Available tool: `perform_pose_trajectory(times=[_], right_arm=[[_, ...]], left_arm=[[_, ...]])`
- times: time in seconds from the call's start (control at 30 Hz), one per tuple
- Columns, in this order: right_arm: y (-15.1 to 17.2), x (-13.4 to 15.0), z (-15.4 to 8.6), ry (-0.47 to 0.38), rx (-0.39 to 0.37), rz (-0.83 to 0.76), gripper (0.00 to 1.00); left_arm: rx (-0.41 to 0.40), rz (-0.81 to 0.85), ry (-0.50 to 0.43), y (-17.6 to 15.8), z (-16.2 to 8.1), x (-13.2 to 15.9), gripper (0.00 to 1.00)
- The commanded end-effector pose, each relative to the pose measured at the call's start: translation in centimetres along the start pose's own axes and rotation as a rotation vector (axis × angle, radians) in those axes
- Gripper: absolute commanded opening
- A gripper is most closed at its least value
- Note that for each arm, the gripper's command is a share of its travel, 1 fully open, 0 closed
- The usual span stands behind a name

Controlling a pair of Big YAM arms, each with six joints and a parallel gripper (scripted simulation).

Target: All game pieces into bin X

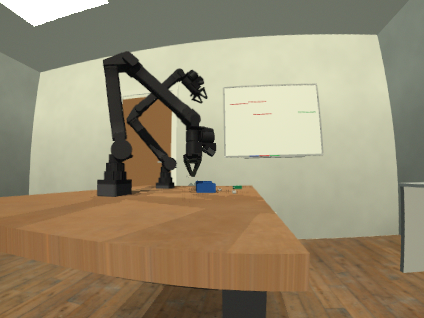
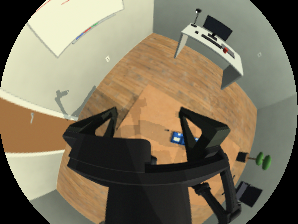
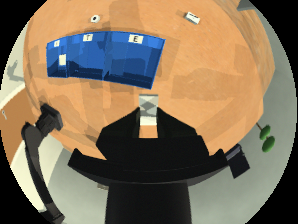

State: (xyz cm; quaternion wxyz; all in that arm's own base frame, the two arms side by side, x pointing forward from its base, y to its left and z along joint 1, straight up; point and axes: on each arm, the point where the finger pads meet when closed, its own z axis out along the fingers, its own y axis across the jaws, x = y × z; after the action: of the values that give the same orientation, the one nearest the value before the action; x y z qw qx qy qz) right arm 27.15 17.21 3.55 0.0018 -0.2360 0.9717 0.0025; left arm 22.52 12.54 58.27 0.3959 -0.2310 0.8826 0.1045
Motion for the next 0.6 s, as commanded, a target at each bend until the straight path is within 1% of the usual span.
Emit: perform_pose_trajectory(times=[0.0,0.23,0.3,0.57], right_arm=[[2.5,-3.3,-1.0,-0.039,0.000,0.035,0.20],[6.4,-4.7,-0.9,-0.022,0.000,0.035,0.20],[6.4,-4.7,-0.9,-0.022,0.000,0.035,0.20],[10.8,-6.8,-0.8,-0.021,-0.003,0.035,0.20]], left_arm=[[-0.007,-0.008,-0.043,0.3,-2.4,-0.6,1.00],[-0.007,-0.008,-0.043,0.3,-2.4,-0.6,1.00],[-0.007,-0.008,-0.043,0.3,-2.4,-0.6,1.00],[-0.007,-0.008,-0.043,0.3,-2.4,-0.6,1.00]])
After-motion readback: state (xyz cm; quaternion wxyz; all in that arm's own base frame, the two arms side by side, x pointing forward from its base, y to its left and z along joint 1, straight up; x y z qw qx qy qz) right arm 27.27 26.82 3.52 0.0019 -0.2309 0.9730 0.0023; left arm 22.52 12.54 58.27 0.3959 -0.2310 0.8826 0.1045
